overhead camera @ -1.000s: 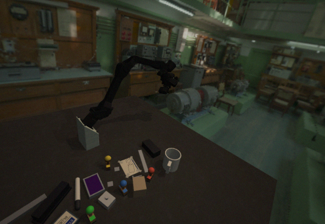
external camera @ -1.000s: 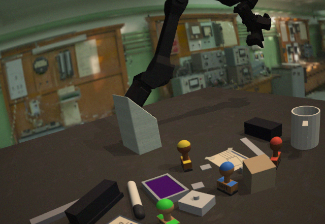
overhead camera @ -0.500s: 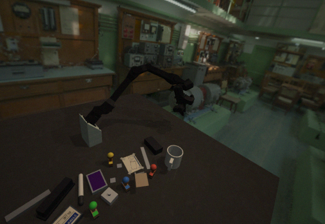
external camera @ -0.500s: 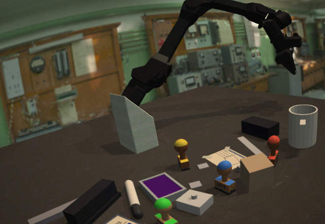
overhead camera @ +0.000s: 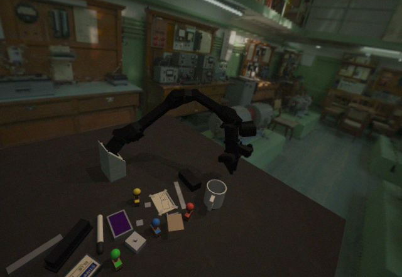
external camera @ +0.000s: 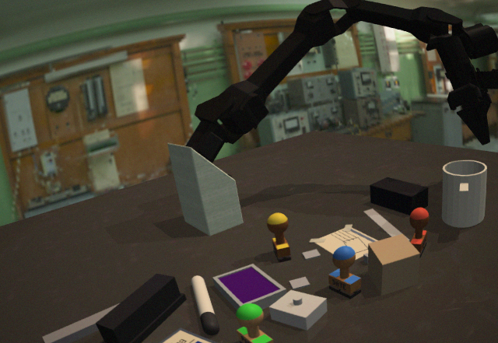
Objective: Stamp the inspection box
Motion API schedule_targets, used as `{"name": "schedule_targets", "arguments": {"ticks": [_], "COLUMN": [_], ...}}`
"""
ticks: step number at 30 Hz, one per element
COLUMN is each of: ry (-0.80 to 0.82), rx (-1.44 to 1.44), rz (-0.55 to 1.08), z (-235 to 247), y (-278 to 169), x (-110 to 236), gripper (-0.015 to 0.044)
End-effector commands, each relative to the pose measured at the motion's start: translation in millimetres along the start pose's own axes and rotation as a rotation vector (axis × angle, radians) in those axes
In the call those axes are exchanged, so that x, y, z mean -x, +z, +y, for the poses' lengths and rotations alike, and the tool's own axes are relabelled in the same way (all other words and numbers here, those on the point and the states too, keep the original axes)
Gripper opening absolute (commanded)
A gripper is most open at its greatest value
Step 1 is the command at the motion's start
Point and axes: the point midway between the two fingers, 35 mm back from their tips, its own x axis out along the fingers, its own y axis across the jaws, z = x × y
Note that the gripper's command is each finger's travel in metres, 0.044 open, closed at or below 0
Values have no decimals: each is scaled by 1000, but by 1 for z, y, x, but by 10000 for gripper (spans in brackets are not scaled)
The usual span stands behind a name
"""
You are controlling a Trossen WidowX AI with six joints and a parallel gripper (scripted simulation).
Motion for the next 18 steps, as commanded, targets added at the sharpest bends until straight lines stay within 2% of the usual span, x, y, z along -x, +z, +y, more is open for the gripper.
{"name": "schedule_targets", "arguments": {"ticks": [1, 10, 18], "ry": [-86, -168, -124], "rx": [-24, -69, -129], "rz": [62, 220, 350], "z": [-69, -216, -340], "y": [8, 1, -39], "x": [-21, -47, -52], "gripper": [212, 212, 212]}}
